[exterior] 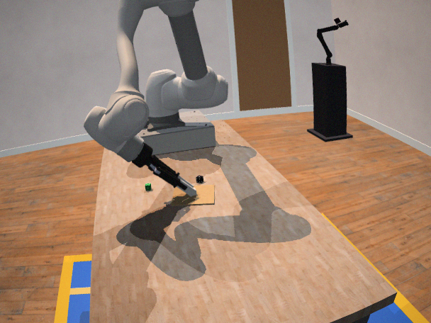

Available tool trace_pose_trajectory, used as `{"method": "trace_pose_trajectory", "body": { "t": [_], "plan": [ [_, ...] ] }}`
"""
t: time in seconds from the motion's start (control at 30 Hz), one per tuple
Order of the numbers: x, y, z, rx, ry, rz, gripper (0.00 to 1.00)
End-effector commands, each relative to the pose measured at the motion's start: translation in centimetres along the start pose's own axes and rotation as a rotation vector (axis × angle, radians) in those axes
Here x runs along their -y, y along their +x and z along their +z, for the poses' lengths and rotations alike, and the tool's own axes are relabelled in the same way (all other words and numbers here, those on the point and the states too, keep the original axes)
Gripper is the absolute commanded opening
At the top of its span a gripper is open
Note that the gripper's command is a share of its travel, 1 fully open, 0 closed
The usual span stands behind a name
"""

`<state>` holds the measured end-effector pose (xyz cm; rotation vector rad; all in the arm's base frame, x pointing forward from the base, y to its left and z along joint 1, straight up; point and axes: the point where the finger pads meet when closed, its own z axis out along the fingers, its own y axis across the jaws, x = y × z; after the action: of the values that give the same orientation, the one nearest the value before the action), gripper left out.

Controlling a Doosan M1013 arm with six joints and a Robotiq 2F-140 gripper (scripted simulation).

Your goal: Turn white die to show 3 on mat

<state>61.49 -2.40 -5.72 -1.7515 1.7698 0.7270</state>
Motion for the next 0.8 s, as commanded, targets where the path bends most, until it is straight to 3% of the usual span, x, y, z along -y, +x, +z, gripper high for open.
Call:
{"method": "trace_pose_trajectory", "body": {
  "t": [0.0, 0.13, 0.17, 0.77],
  "plan": [
    [0.01, -0.01, -0.01, 0.0, 0.0, 0.0, 0.21],
    [0.01, -0.01, -0.01, 0.0, 0.0, 0.0, 0.21],
    [0.01, -0.01, -0.01, 0.0, 0.0, 0.0, 0.33],
    [0.01, -0.02, -0.02, 0.0, 0.0, 0.0, 0.33]
  ]
}}
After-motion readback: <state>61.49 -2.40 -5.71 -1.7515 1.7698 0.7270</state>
